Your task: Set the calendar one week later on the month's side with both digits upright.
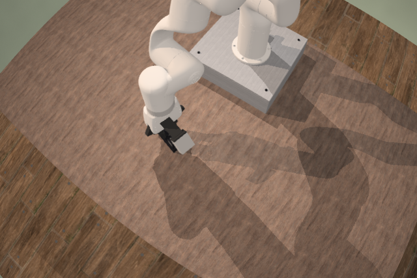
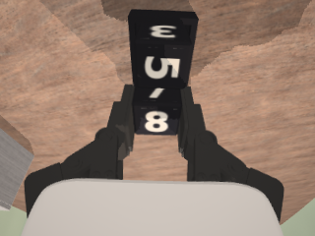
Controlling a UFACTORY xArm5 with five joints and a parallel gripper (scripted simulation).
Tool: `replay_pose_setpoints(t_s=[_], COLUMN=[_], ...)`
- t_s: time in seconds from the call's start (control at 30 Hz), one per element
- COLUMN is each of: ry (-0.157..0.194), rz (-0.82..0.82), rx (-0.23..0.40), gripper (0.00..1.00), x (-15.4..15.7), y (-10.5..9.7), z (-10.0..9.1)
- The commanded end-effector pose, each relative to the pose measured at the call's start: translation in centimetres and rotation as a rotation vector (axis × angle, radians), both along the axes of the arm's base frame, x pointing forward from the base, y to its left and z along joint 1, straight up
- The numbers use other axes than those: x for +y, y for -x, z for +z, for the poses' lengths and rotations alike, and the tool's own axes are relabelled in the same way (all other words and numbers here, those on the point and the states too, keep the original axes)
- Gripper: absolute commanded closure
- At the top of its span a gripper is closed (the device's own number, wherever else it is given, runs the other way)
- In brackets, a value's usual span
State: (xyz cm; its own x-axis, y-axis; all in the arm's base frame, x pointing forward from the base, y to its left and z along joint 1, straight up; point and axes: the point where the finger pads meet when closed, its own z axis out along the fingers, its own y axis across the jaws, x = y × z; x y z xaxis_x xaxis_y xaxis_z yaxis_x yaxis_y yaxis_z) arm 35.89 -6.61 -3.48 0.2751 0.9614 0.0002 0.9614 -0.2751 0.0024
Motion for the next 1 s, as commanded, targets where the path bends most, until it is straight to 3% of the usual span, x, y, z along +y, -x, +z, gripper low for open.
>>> replay_pose_setpoints(t_s=[0.0,0.97], ry=[0.001,0.001], rz=[0.000,-0.001], rx=[-0.003,-0.003], gripper=[0.71,0.71], x=[-0.02,-0.01], y=[-0.12,-0.11], z=[0.05,-0.90])
